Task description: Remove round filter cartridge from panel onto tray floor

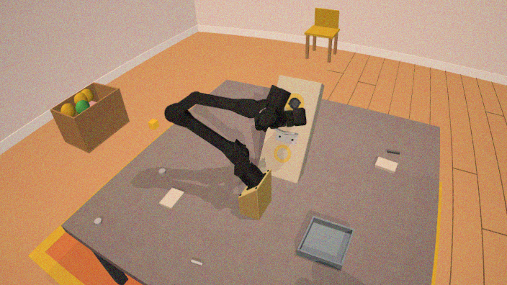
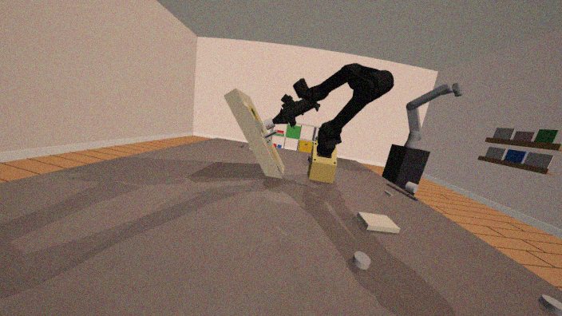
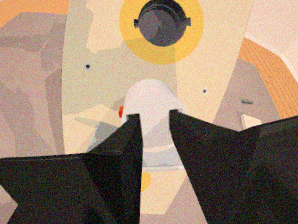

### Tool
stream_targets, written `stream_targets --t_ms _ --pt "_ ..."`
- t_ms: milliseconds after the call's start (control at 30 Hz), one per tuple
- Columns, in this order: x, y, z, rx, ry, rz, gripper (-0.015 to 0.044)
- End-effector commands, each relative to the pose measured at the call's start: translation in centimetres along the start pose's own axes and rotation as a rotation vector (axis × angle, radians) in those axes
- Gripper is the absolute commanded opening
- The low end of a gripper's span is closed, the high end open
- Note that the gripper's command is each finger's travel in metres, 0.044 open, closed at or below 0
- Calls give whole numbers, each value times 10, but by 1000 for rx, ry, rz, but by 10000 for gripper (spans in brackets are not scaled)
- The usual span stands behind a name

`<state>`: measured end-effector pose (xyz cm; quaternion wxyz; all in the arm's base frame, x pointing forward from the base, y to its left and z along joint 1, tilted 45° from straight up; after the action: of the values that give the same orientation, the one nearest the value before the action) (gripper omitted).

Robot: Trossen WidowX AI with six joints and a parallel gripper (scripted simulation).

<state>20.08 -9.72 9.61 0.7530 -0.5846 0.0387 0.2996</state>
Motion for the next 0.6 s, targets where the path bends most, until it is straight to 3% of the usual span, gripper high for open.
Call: stream_targets --t_ms 0,267,567 --pt "0 -2 -1 -5 2 -2 103" --pt "0 2 3 -9 0 -8 103" --pt "-9 -63 -35 -10 0 -8 103"
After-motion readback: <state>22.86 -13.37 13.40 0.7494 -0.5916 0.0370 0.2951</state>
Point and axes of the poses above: the point midway between the two fingers, 35 mm back from their tips, its own x axis out along the fingers, its own z axis across the jaws, y = z × x, the point moved 4 cm from there along -x, back along the fingers, and after that the axes turned 10 degrees about -x, right-handed, at the moved point
